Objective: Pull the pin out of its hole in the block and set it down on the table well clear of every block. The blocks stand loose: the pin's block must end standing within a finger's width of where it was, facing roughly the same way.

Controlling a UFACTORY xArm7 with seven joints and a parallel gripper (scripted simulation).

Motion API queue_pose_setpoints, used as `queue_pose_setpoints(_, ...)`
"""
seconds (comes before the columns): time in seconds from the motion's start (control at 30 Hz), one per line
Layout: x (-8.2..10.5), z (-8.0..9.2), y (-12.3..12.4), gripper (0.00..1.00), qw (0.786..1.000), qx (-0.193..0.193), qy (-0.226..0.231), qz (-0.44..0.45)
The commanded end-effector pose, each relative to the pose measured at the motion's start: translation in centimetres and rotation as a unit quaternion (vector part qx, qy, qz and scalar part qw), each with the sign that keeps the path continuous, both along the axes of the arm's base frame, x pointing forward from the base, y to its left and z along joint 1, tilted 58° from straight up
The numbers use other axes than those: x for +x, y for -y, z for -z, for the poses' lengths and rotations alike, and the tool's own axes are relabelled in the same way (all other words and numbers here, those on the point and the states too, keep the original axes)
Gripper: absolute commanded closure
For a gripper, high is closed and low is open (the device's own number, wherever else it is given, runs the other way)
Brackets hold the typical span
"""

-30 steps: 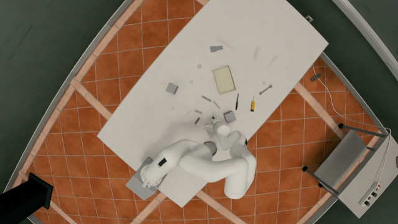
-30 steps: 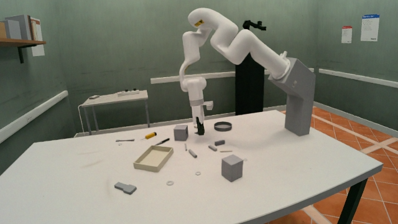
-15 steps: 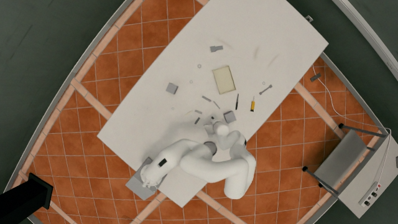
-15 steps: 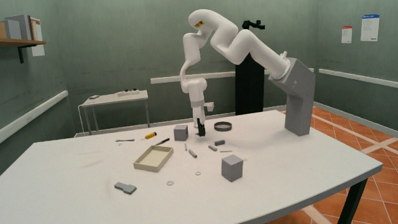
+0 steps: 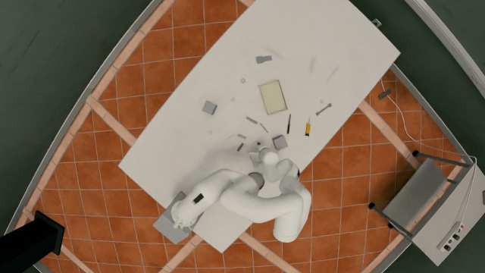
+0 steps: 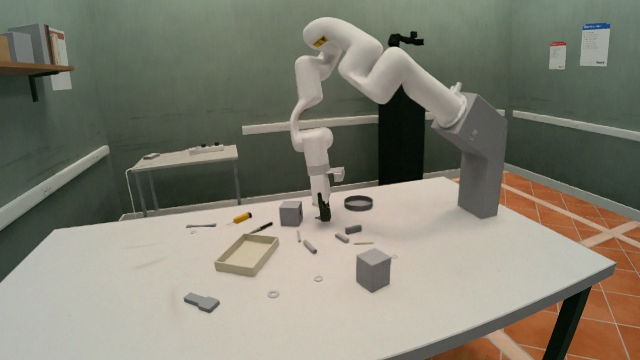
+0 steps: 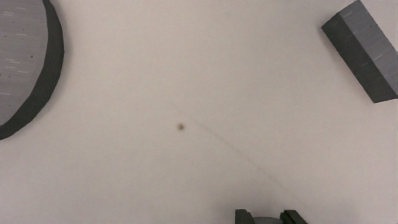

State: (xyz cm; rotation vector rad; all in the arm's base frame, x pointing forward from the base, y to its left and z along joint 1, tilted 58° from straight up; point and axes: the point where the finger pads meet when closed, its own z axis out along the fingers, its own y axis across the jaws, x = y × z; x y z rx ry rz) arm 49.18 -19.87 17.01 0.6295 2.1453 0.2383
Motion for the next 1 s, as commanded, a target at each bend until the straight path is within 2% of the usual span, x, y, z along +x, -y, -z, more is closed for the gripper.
queue_pose_setpoints(0.0, 0.06, 0.01, 0.06, 1.00, 1.000, 0.000, 0.000, 0.000)
queue_pose_setpoints(0.97, 0.90, 0.57, 0.21, 1.00, 1.000, -0.001, 0.001, 0.001)
